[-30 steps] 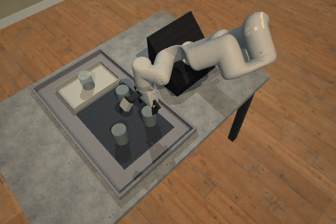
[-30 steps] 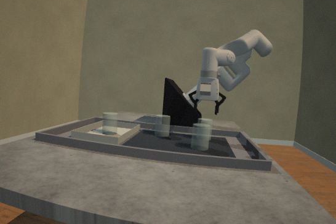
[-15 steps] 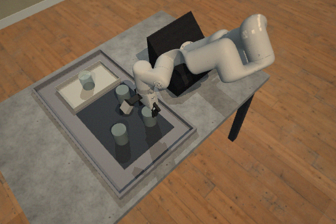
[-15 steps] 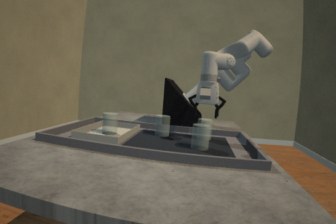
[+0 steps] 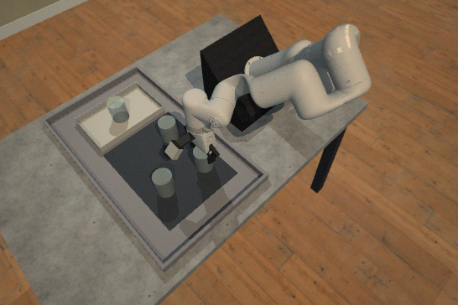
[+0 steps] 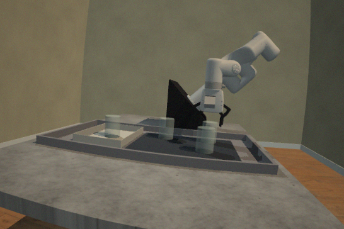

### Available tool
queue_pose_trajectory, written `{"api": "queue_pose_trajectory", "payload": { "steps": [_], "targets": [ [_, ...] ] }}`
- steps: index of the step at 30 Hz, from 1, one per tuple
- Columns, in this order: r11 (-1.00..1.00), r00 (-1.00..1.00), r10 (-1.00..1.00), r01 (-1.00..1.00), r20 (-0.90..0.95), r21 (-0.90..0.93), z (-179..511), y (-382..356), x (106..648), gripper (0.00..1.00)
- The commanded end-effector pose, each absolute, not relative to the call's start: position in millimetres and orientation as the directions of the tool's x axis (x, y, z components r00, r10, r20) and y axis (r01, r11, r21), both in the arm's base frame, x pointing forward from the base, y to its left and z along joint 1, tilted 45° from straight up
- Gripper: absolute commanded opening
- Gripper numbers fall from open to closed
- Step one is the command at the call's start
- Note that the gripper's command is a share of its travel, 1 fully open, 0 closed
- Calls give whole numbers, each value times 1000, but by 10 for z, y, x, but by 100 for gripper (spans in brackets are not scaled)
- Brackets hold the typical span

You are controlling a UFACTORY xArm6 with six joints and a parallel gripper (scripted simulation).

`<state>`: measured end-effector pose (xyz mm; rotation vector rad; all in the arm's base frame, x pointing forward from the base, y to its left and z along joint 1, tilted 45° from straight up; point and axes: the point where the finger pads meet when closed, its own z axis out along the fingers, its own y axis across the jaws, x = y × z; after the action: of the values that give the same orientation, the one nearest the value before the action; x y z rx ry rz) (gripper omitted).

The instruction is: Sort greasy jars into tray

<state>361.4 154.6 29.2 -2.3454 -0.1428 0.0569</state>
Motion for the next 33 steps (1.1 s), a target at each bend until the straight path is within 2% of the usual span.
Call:
{"api": "queue_pose_trajectory", "payload": {
  "steps": [1, 13, 14, 27, 28, 33],
  "targets": [
    [-697, 993, 119, 87, 5, -712, 236, 1603, 3620, 100],
    [-697, 993, 119, 87, 5, -712, 166, 1674, 3612, 100],
    [-697, 993, 119, 87, 5, -712, 166, 1674, 3612, 94],
    [-697, 993, 119, 87, 5, -712, 166, 1674, 3612, 94],
    [-697, 993, 119, 87, 5, -712, 166, 1674, 3612, 90],
    [-697, 993, 119, 87, 5, -712, 166, 1674, 3612, 90]
  ]
}}
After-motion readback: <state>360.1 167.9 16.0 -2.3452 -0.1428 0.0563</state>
